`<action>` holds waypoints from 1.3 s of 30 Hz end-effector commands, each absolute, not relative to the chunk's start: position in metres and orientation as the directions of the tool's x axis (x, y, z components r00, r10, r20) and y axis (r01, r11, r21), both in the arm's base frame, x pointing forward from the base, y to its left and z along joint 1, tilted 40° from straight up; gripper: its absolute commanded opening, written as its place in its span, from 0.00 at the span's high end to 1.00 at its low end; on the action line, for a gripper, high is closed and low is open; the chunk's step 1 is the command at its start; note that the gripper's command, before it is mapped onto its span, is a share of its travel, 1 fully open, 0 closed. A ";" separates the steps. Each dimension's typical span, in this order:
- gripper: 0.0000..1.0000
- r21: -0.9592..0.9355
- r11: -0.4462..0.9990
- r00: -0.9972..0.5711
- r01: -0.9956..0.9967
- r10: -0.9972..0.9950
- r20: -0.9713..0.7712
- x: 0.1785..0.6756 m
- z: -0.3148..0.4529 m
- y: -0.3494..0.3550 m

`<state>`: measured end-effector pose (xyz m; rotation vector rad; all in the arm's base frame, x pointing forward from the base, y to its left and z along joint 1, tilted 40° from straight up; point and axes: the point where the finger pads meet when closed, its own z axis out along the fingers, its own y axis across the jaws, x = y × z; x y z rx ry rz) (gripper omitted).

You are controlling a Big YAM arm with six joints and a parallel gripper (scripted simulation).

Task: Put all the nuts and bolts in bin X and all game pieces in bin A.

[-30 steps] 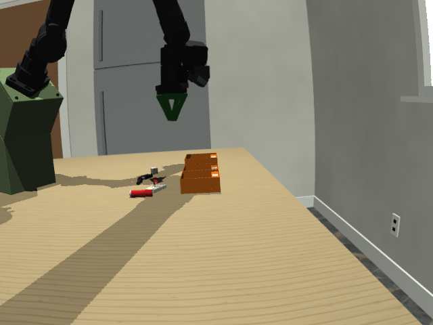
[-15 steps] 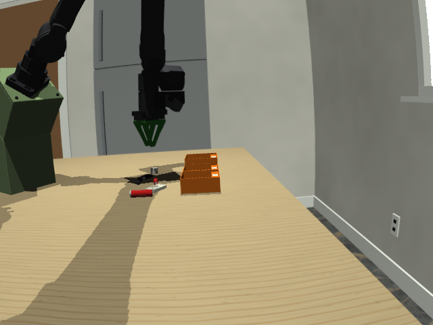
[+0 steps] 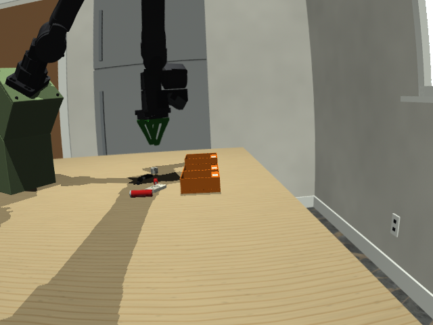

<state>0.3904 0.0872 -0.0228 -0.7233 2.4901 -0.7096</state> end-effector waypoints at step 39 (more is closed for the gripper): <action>0.70 -0.583 0.729 -0.761 -0.358 -0.590 -0.270 0.431 -0.073 0.061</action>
